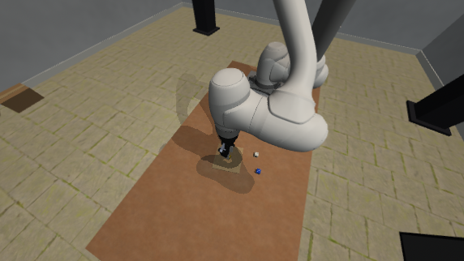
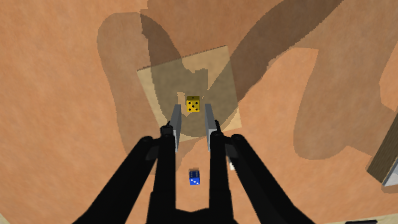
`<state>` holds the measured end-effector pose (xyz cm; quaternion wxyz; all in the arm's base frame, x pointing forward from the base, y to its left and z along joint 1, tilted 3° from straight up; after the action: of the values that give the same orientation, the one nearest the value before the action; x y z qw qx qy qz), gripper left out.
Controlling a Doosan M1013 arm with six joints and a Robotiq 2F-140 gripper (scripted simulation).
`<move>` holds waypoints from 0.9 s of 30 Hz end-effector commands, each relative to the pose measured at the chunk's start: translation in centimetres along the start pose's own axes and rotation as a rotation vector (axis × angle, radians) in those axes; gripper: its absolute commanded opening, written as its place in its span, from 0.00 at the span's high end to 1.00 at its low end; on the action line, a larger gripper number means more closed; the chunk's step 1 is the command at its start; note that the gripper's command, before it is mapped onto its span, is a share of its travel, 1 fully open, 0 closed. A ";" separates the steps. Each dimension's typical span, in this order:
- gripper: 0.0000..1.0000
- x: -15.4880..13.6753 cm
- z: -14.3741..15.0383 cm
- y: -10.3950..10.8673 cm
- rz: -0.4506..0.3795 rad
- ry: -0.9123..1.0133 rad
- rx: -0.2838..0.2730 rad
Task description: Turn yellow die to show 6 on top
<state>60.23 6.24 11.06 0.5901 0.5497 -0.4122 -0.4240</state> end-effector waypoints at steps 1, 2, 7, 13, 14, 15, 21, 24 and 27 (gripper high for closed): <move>0.79 0.0 0.0 -0.4 0.000 0.000 0.000; 0.79 0.0 0.0 -0.6 0.000 0.000 0.000; 0.79 0.0 0.0 -1.1 0.000 0.000 0.000; 0.79 0.0 0.0 -1.4 0.000 0.000 0.000; 0.79 0.0 0.0 -1.4 0.000 0.000 0.000; 0.79 0.0 0.0 -1.5 0.000 0.000 0.000; 0.79 0.0 0.0 -1.6 0.000 0.000 0.000; 0.79 0.0 0.0 -1.6 0.000 0.000 0.000; 0.79 0.0 0.0 -1.6 0.000 0.000 0.000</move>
<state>60.15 6.20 9.43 0.5900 0.5497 -0.4122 -0.4240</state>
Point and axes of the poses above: the point where the finger pads meet when closed, its own y axis back along the fingers, its own z axis across the jaws, x = y × z, the point moved 9 cm from there along y, back along the fingers, and after that the axes turned 12 degrees about y, right-handed, at the moved point
